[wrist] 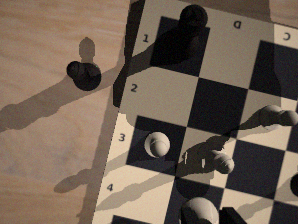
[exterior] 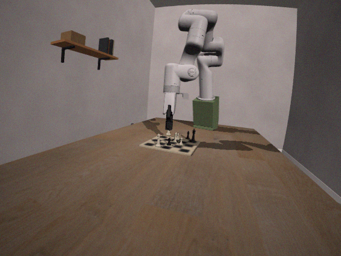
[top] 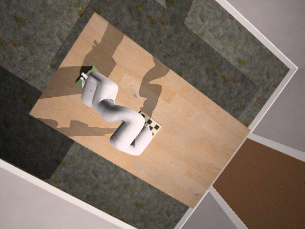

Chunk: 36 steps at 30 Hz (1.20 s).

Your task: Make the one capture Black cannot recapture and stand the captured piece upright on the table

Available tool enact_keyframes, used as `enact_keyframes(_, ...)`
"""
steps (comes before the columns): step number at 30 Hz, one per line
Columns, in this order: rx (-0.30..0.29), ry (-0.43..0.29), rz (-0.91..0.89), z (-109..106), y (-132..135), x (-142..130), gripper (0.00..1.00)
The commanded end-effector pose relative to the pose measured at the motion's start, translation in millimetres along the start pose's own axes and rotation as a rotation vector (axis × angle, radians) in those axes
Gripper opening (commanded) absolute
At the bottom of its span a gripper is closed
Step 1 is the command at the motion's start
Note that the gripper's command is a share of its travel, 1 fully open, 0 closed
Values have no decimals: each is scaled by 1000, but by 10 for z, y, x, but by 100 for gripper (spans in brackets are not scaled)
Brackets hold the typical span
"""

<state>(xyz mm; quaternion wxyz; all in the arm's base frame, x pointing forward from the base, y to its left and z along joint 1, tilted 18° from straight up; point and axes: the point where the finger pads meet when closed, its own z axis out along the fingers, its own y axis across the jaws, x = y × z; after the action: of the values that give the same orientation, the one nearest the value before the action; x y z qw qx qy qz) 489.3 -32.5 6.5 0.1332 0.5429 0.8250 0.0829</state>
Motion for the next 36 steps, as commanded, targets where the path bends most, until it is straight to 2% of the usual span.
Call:
enact_keyframes(1,7,-3,0,-325,13,-4,0)
enact_keyframes(6,7,-3,0,-613,15,-3,0)
enact_keyframes(11,7,-3,0,-743,16,-3,0)
enact_keyframes(24,7,-3,3,-759,15,-8,0)
enact_keyframes(29,8,-4,198,-771,-45,-318,0)
enact_keyframes(36,7,-4,250,-775,-62,-400,0)
